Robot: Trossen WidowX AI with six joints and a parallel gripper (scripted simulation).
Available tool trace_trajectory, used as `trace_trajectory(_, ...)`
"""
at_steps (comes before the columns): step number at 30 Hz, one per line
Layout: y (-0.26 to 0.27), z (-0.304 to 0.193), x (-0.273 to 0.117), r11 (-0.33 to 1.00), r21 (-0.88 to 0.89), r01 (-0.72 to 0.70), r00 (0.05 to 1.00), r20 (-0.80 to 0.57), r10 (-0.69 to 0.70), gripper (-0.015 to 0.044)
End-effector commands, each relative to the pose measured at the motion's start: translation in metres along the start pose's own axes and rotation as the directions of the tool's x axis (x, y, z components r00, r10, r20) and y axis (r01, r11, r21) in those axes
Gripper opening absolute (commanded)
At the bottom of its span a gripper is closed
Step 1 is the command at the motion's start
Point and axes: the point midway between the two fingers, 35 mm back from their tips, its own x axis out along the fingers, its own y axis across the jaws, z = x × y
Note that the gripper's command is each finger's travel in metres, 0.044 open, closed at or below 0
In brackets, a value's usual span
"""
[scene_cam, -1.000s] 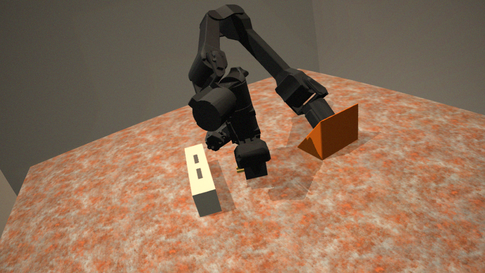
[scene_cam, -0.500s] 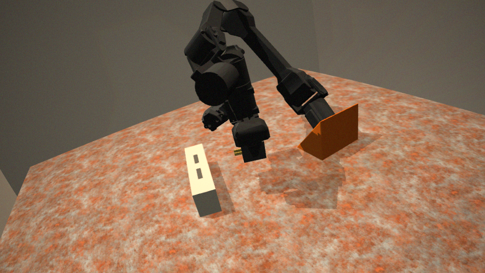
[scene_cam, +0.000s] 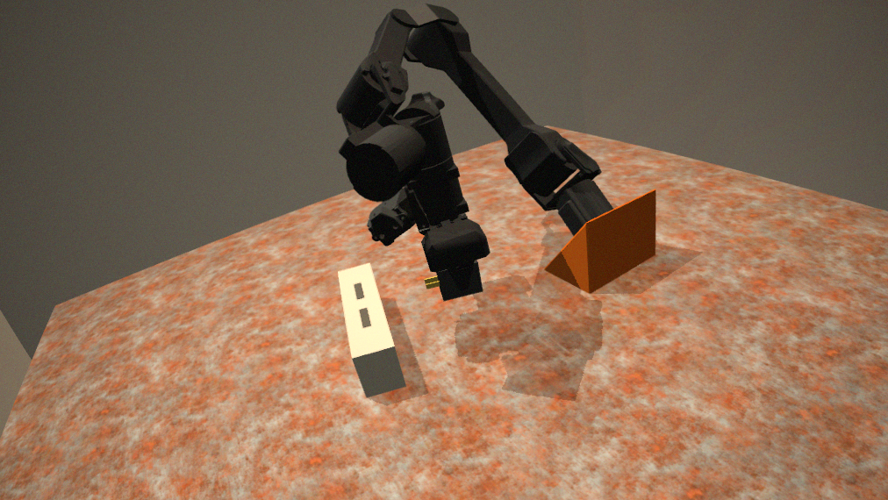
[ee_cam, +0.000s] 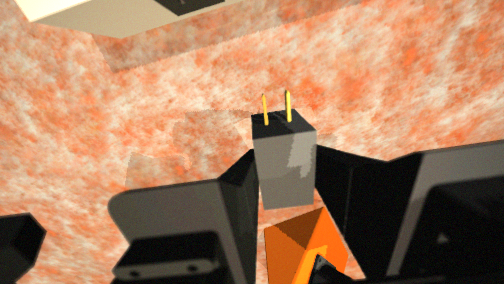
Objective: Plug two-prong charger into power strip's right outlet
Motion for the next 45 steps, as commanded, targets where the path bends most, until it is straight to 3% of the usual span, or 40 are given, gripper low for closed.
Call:
trace_trajectory(1,-0.007,0.001,0.006,1.000,-0.019,0.001,1.000,0.006,-0.001,0.0000)
trace_trajectory(45,-0.031,0.051,0.025,0.996,-0.087,0.013,1.000,0.007,-0.012,0.0000)
